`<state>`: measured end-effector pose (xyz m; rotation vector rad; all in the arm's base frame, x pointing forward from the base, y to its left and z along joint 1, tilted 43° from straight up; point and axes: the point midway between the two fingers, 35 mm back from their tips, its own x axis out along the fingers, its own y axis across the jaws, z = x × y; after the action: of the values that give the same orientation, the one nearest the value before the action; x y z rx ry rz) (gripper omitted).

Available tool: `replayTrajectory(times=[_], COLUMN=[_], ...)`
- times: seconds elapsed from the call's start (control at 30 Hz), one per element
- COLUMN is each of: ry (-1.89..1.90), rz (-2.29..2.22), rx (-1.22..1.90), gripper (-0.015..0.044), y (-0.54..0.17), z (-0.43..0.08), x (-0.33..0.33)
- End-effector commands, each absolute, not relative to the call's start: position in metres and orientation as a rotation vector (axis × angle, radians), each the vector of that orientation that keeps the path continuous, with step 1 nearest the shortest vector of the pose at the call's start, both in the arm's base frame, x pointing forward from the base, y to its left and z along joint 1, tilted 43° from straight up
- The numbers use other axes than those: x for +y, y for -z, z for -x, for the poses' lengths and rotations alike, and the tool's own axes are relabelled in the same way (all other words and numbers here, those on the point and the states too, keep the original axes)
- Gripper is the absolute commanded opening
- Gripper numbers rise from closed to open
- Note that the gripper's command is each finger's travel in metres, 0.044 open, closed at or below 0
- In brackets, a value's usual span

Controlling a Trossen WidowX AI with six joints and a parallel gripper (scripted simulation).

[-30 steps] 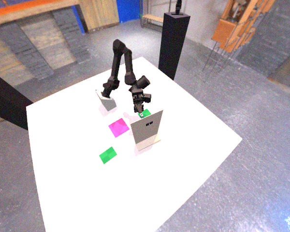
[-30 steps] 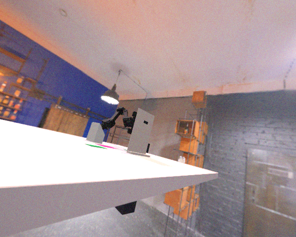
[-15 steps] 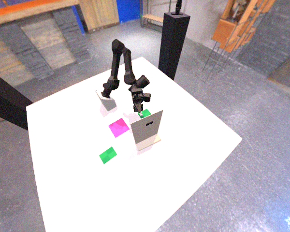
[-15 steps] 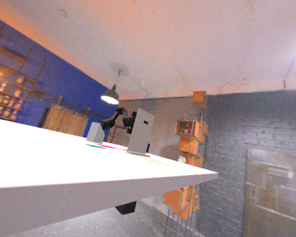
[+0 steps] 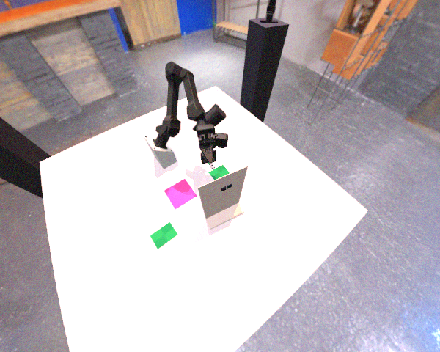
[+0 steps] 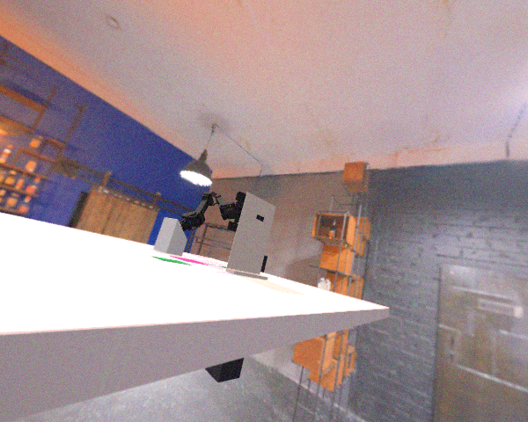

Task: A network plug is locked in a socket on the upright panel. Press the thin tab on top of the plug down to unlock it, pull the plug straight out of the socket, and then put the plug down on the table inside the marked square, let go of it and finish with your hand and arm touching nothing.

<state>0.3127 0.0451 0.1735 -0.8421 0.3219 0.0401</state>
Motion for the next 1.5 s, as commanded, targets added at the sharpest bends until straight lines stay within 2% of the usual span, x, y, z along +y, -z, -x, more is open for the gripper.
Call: replayTrajectory(times=[0.0,0.3,0.87,1.47], ry=[-0.042,-0.05,-0.325,-0.646], rz=[0.845,0.853,0.994,1.007], rx=[0.315,0.322,0.505,0.605], gripper=[0.0,0.0,0.0,0.0], y=[-0.183,-0.191,-0.109,-0.034], z=[-0.309,-0.304,-0.31,-0.289], x=[0.039,0.028,0.021,0.016])
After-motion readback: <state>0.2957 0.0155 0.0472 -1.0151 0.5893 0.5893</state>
